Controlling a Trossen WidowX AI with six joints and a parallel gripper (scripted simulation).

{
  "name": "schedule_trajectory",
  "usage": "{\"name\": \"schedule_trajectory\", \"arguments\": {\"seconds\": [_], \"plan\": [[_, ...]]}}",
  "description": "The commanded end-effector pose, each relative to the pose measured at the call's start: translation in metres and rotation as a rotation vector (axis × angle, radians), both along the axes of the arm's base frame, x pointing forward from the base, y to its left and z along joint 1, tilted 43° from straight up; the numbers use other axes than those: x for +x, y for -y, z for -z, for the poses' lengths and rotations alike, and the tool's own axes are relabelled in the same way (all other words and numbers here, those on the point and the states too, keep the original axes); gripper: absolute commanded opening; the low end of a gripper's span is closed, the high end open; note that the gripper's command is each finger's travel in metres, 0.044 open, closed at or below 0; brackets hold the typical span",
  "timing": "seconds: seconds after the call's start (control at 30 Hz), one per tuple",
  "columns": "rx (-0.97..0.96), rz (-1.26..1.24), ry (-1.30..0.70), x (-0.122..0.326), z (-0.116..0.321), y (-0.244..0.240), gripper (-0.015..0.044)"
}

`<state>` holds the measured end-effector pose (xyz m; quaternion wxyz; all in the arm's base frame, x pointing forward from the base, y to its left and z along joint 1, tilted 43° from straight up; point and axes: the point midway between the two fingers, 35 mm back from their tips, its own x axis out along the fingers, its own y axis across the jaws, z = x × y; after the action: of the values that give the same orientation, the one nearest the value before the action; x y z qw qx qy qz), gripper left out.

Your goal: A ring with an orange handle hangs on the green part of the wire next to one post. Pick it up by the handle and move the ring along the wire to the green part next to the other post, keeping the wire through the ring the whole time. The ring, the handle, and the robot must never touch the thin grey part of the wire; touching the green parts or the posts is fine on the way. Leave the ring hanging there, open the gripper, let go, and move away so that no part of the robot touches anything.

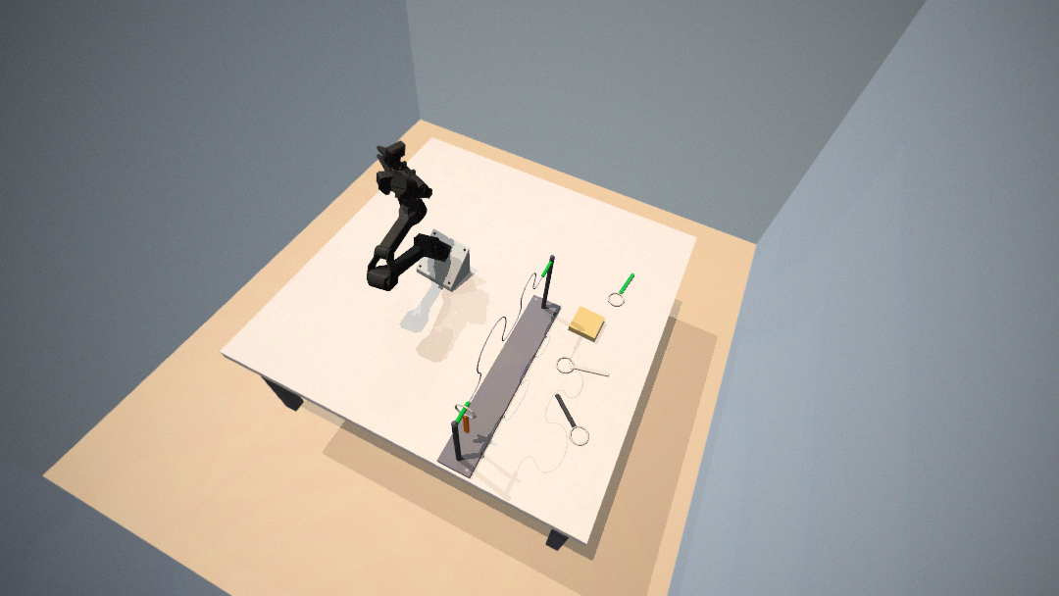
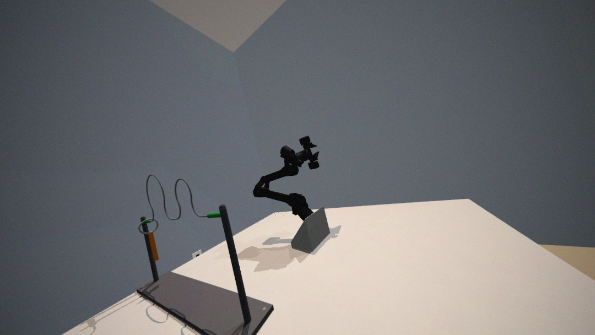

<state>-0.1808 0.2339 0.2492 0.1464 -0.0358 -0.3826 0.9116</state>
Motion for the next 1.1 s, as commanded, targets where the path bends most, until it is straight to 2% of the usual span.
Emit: {"name": "schedule_trajectory", "arguments": {"seconds": [0.0,0.27,0.53,0.8,1.07], "plan": [[0.046,0.142,0.011,0.028,-0.013,-0.030,0.0160],[0.116,0.435,0.050,0.101,-0.036,-0.077,0.0160],[0.176,0.727,0.109,0.186,-0.059,-0.102,0.0160],[0.224,1.017,0.189,0.278,-0.082,-0.102,0.0160],[0.256,1.305,0.288,0.368,-0.105,-0.076,0.0160]]}}
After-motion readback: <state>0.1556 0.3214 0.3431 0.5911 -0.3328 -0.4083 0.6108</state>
